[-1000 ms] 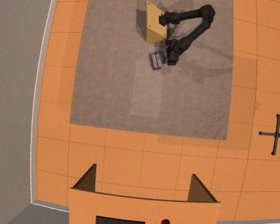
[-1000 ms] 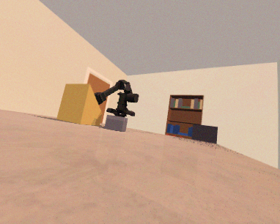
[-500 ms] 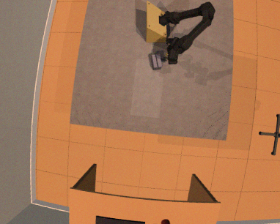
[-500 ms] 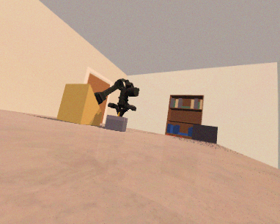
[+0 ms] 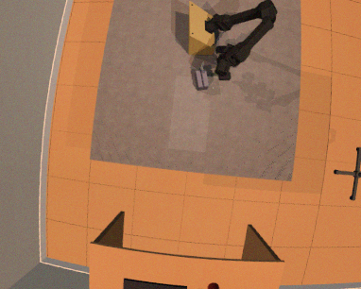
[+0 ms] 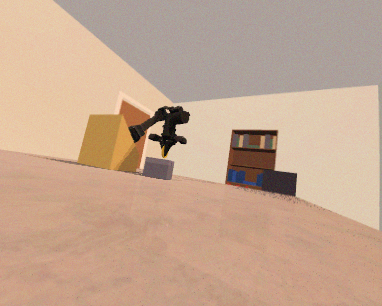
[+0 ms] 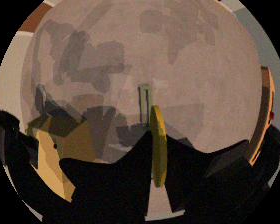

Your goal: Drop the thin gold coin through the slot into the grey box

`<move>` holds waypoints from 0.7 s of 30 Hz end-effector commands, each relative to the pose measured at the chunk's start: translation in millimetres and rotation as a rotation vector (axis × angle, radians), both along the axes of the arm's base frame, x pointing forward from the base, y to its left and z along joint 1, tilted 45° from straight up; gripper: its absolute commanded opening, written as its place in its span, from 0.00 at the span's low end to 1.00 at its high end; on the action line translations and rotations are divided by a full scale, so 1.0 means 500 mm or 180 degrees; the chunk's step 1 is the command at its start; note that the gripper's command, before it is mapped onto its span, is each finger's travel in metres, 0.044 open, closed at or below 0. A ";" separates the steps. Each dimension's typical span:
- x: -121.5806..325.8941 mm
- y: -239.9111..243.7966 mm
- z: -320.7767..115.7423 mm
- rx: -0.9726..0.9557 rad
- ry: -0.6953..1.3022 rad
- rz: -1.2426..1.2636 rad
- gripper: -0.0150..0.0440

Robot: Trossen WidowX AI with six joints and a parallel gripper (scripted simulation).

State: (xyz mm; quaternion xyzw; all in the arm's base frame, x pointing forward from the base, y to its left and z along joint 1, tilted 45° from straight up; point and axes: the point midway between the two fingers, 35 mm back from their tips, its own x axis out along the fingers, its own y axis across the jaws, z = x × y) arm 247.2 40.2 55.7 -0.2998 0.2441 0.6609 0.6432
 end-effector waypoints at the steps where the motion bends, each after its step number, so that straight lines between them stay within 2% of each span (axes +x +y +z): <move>1: 0.001 -0.006 0.008 -0.0022 0.0021 -0.0027 0.25; 21: 0.004 -0.011 0.004 -0.0005 0.1560 -0.1594 0.25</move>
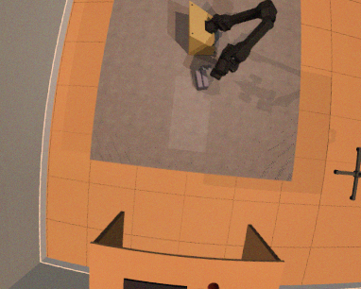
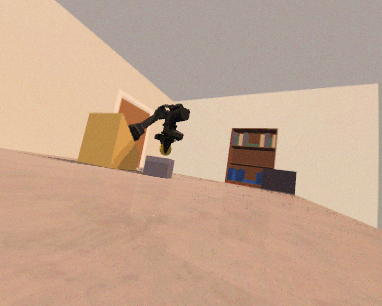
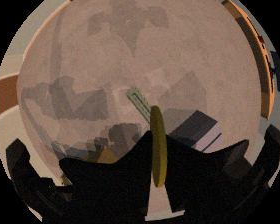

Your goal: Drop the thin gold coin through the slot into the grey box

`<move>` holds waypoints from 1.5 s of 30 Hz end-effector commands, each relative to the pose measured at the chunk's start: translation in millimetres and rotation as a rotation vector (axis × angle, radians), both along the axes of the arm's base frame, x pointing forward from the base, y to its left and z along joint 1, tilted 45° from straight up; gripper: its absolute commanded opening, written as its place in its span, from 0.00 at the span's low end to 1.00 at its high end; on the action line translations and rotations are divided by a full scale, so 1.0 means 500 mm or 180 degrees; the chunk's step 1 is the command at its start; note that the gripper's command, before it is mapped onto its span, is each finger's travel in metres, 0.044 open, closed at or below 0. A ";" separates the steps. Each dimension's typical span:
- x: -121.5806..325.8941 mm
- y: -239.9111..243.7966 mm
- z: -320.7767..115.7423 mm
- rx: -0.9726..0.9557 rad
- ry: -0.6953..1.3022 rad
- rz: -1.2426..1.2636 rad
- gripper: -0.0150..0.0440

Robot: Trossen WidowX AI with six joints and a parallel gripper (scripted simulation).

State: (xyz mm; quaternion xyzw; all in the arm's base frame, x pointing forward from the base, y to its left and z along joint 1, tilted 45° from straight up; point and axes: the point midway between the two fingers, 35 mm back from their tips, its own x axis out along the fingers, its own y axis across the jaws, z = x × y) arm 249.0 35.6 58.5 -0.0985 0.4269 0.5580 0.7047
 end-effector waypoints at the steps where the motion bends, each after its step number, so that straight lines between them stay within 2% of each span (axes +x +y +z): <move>1: 0.000 -0.002 -0.002 -0.0013 0.0318 -0.0307 0.25; 23: 0.003 -0.008 -0.006 0.0014 0.1949 -0.1970 0.25; 45: 0.044 -0.052 -0.042 0.0005 0.1983 -0.2019 0.25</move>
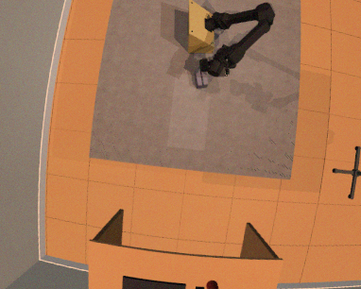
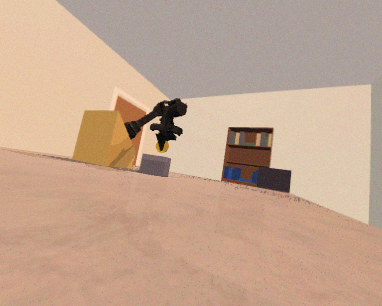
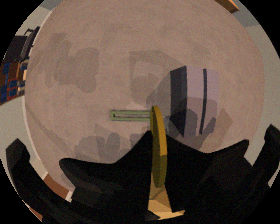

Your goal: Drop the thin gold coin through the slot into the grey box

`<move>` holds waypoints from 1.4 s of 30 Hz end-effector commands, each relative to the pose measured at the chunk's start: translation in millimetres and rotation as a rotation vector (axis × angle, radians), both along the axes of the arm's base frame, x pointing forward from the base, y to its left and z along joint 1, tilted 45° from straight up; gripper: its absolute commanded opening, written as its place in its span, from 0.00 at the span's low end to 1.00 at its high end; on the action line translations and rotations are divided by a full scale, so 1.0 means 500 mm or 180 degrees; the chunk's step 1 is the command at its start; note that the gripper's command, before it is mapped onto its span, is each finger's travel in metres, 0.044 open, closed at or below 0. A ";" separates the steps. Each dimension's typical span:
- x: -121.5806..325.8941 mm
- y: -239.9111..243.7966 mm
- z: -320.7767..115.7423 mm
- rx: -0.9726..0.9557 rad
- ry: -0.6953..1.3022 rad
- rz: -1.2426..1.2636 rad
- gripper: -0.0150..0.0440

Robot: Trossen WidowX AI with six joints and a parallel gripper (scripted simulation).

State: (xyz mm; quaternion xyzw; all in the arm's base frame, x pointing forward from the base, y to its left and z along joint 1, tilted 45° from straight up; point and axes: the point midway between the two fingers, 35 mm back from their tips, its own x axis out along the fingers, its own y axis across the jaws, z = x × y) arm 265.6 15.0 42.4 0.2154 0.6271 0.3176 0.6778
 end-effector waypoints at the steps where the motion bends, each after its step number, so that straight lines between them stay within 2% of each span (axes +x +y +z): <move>1: 0.013 -0.014 -0.013 -0.0023 -0.0012 0.0017 0.25; 28: 0.068 -0.102 -0.102 -0.0026 -0.0023 0.0023 0.25; 42: 0.064 -0.097 -0.095 -0.0008 -0.0014 0.0000 0.25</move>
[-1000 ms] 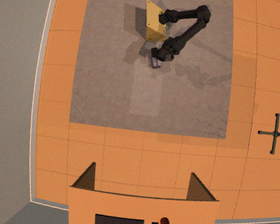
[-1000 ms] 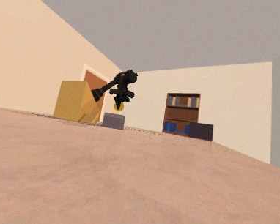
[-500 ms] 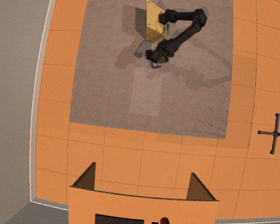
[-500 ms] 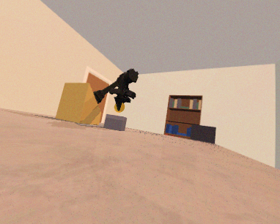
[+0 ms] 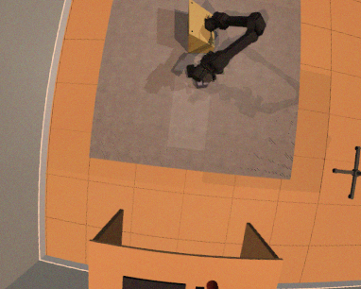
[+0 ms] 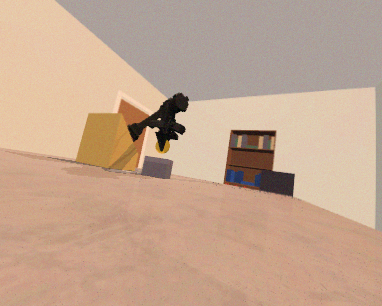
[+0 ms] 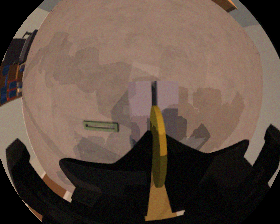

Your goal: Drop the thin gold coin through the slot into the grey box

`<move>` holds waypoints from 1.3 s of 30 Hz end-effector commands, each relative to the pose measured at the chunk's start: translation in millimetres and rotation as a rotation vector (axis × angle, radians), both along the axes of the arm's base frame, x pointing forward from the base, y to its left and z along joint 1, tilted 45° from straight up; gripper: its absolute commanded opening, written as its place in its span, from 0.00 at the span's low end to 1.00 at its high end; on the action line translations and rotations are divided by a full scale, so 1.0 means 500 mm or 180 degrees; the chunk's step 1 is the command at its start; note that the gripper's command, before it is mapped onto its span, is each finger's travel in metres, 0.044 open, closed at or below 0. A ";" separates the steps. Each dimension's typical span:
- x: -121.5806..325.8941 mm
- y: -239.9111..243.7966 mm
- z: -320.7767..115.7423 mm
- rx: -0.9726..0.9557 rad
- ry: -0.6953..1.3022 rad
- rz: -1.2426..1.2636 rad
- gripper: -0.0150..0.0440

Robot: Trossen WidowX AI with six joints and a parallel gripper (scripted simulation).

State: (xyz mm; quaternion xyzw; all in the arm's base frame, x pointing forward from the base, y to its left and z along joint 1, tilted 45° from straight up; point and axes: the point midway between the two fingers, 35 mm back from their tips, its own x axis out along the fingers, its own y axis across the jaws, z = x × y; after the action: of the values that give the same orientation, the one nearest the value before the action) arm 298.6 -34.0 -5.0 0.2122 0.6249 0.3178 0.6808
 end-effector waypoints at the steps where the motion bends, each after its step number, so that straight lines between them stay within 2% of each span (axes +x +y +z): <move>1: -0.002 0.001 0.000 0.0005 0.0013 -0.0005 0.25; 39: -0.003 0.004 -0.019 0.0012 0.0017 -0.0011 0.25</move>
State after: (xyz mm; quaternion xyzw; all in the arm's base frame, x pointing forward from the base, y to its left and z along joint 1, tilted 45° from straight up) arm 300.1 -34.6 -13.0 0.2108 0.6241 0.3182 0.6818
